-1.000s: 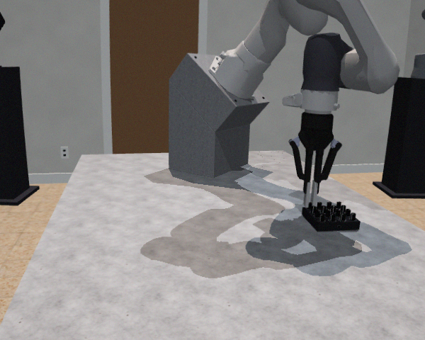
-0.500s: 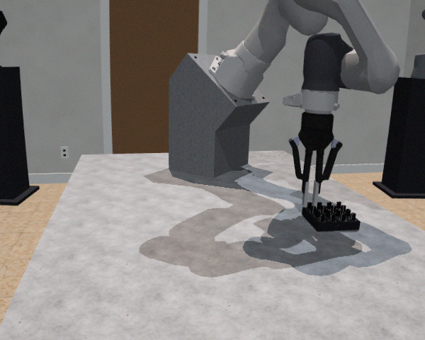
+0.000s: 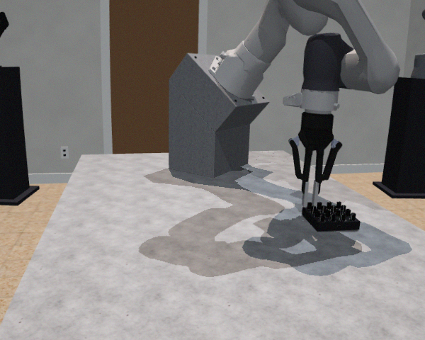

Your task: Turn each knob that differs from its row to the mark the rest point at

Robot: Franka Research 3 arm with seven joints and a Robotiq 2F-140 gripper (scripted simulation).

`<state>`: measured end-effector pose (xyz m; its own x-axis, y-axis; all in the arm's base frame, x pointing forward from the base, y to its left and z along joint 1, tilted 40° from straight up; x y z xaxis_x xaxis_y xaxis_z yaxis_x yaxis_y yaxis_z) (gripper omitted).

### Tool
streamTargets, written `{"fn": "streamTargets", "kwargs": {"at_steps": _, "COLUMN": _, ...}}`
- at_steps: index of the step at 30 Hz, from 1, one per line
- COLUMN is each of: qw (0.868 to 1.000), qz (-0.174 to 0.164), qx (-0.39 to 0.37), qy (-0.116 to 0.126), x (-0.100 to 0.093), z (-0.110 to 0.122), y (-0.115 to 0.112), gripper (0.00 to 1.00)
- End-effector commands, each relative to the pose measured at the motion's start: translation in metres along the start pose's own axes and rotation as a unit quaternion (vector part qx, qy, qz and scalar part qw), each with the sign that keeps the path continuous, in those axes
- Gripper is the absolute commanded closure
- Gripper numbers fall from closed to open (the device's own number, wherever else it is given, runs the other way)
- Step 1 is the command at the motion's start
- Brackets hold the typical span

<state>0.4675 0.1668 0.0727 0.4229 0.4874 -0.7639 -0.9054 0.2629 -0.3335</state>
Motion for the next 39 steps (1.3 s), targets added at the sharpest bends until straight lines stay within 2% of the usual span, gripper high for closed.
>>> {"fn": "streamTargets", "kwargs": {"at_steps": 1, "qw": 1.0, "qz": -0.001, "qx": 0.004, "qy": 0.001, "x": 0.0, "z": 0.0, "y": -0.001, "gripper": 0.88}}
{"fn": "streamTargets", "kwargs": {"at_steps": 6, "qw": 1.0, "qz": -0.001, "qx": 0.004, "qy": 0.001, "x": -0.004, "z": 0.0, "y": -0.001, "gripper": 0.88}}
{"fn": "streamTargets", "kwargs": {"at_steps": 14, "qw": 1.0, "qz": -0.001, "qx": 0.004, "qy": 0.001, "x": -0.025, "z": 0.0, "y": -0.001, "gripper": 0.88}}
{"fn": "streamTargets", "kwargs": {"at_steps": 21, "qw": 1.0, "qz": -0.001, "qx": 0.004, "qy": 0.001, "x": -0.036, "z": 0.0, "y": -0.001, "gripper": 0.88}}
{"fn": "streamTargets", "kwargs": {"at_steps": 37, "qw": 1.0, "qz": -0.001, "qx": 0.004, "qy": 0.001, "x": -0.038, "z": 0.0, "y": -0.001, "gripper": 0.88}}
{"fn": "streamTargets", "kwargs": {"at_steps": 38, "qw": 1.0, "qz": -0.001, "qx": 0.004, "qy": 0.001, "x": -0.038, "z": 0.0, "y": -0.001, "gripper": 0.0}}
{"fn": "streamTargets", "kwargs": {"at_steps": 39, "qw": 1.0, "qz": -0.001, "qx": 0.004, "qy": 0.001, "x": -0.038, "z": 0.0, "y": -0.001, "gripper": 0.0}}
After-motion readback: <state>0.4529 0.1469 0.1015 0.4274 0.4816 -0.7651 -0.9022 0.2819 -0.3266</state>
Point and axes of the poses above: the point where the finger pads meet when closed, its own x axis out along the fingers, its own z axis across the jaws, y = z × x, the point moved 2 cm from there along -x, back along the fingers, and after that the axes turned 3 degrees about -x, right-handed, at the moved point
